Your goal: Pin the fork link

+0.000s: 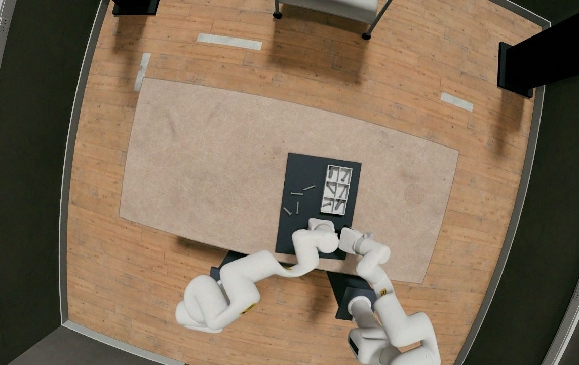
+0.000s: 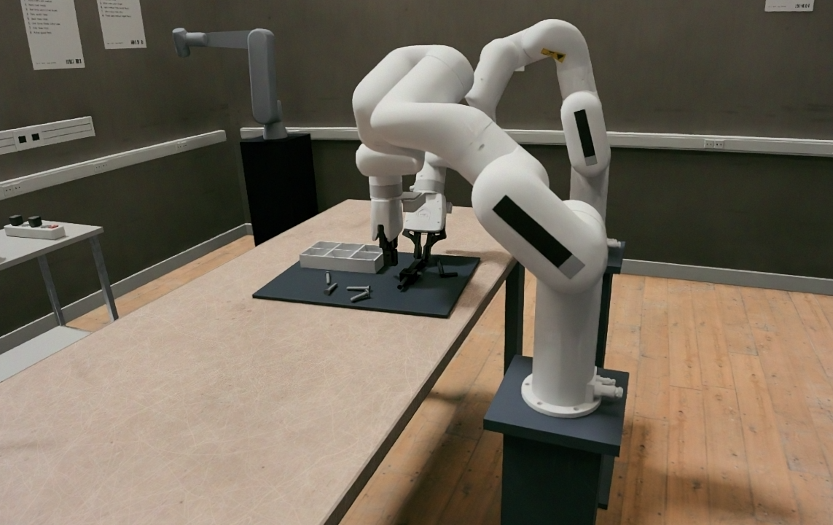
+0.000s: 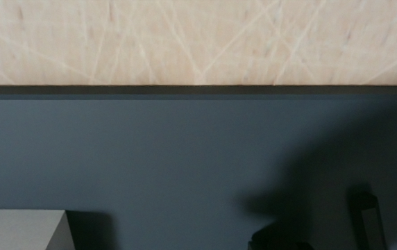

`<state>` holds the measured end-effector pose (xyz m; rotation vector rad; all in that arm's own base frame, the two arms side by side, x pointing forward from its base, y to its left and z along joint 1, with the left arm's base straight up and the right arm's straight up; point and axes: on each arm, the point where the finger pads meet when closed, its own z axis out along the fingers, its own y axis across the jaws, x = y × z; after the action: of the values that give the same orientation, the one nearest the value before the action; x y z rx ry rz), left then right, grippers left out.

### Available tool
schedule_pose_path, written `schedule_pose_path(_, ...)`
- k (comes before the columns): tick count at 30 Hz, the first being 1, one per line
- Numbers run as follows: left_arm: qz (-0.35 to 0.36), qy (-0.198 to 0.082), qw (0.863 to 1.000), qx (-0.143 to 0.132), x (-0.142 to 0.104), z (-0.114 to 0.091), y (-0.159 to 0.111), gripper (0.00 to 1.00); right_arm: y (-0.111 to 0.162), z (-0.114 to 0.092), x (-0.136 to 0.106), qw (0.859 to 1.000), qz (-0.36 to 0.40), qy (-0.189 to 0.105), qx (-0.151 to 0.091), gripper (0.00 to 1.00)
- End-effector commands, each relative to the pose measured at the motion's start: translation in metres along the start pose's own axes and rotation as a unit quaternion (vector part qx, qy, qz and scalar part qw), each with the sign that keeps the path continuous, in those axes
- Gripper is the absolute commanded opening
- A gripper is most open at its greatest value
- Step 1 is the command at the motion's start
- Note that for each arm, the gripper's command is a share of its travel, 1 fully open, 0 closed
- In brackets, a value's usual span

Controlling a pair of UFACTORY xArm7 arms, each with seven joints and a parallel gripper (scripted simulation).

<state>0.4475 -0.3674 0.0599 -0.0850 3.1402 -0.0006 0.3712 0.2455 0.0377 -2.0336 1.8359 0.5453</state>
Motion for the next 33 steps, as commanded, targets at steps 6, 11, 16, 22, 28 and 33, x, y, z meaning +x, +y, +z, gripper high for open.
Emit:
schedule_pose_path(6,0.000,-0.001,1.000,0.001,0.000,-0.022,-0.001,0.00,-0.001,-0.001,-0.001,1.000,-0.001,0.000,0.002,0.00)
schedule_pose_path(11,0.000,-0.001,1.000,0.001,0.000,-0.033,-0.001,0.00,-0.001,-0.001,-0.001,1.000,-0.001,0.000,0.002,0.00)
schedule_pose_path(16,0.000,-0.001,1.000,0.001,0.000,-0.038,-0.001,0.00,-0.001,-0.001,-0.001,1.000,-0.001,0.000,0.002,0.00)
schedule_pose_path(22,0.000,-0.001,1.000,0.001,0.000,-0.047,-0.001,0.00,-0.001,-0.001,-0.001,1.000,-0.001,0.000,0.002,0.00)
schedule_pose_path(28,0.000,-0.001,1.000,0.001,0.000,-0.051,-0.001,0.00,-0.001,-0.001,-0.001,1.000,-0.001,0.000,0.002,0.00)
schedule_pose_path(33,0.000,-0.001,1.000,0.001,0.000,-0.052,-0.001,0.00,-0.001,-0.001,-0.001,1.000,-0.001,0.000,0.002,0.00)
